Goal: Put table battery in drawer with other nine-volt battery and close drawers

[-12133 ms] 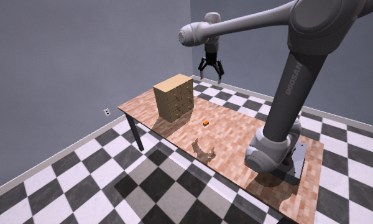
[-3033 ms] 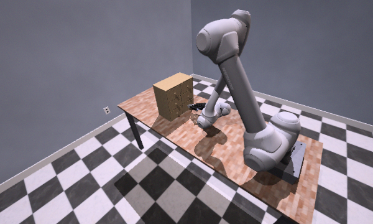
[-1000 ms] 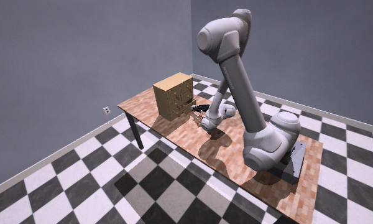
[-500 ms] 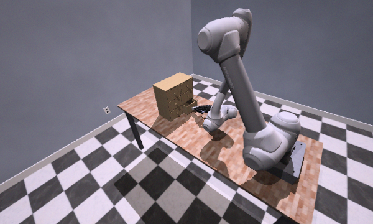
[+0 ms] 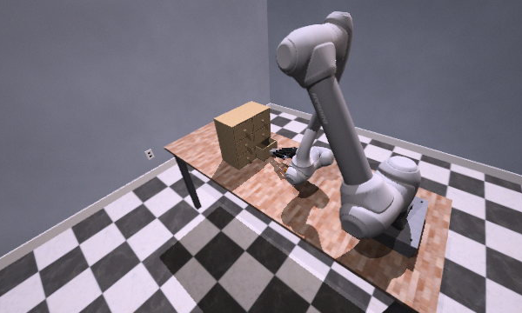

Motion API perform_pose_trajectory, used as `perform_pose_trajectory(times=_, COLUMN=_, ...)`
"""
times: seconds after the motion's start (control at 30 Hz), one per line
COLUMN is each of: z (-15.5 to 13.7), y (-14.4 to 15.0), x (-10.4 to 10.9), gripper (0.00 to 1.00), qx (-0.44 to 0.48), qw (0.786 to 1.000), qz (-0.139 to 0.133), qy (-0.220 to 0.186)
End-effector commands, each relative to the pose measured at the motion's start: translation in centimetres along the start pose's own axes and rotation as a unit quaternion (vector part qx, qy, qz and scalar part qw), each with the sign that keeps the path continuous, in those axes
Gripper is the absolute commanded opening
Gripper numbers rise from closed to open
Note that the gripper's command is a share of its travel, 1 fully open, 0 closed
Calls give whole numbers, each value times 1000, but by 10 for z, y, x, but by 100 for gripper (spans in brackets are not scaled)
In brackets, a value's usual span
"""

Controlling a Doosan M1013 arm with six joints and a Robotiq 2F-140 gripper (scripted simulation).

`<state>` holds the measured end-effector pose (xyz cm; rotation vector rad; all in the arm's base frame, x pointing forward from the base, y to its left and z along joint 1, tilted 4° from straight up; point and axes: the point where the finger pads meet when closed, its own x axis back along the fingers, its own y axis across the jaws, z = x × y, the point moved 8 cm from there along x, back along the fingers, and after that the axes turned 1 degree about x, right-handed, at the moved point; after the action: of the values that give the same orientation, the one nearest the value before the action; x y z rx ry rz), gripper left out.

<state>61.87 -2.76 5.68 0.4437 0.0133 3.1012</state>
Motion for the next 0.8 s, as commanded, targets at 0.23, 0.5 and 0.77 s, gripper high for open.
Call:
perform_pose_trajectory(times=0.23, z=0, y=0, x=1, gripper=8, qx=0, qw=1000, qz=0, qy=0)
perform_pose_trajectory(times=0.5, z=0, y=0, x=1, gripper=8, qx=0, qw=1000, qz=0, qy=0)
perform_pose_trajectory(times=0.77, z=0, y=0, x=1, gripper=13, qx=0, qw=1000, qz=0, qy=0)
